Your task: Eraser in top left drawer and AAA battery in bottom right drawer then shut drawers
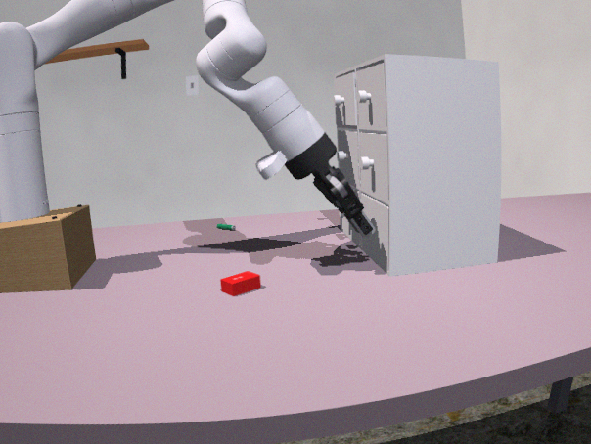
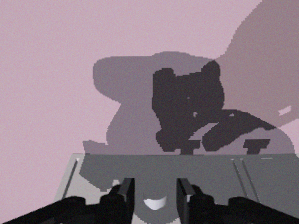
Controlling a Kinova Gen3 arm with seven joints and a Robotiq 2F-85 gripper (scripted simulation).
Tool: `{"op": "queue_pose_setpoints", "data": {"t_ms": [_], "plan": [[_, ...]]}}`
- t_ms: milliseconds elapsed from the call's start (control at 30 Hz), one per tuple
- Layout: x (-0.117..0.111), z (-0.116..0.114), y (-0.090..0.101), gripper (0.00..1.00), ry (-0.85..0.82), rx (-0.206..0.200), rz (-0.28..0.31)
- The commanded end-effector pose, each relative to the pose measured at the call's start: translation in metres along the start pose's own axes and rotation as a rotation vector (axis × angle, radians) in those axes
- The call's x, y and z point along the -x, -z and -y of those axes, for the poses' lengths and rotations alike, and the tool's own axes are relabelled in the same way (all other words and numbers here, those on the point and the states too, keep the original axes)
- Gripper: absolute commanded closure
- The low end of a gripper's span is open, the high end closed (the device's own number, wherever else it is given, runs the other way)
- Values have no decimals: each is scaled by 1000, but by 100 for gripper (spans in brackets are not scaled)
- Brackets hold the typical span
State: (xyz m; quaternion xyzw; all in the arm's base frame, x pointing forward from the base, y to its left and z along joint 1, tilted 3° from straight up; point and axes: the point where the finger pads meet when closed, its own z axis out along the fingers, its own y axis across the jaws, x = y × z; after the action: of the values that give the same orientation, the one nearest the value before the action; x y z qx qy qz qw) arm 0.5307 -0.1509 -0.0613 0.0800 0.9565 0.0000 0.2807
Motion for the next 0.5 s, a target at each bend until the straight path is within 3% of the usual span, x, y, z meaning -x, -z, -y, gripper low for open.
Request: {"op": "queue_pose_setpoints", "data": {"t_ms": [0,367,400,467], "plan": [[1,0,0,67,0,0,2],[1,0,0,67,0,0,2],[1,0,0,87,0,0,2],[1,0,0,87,0,0,2]]}}
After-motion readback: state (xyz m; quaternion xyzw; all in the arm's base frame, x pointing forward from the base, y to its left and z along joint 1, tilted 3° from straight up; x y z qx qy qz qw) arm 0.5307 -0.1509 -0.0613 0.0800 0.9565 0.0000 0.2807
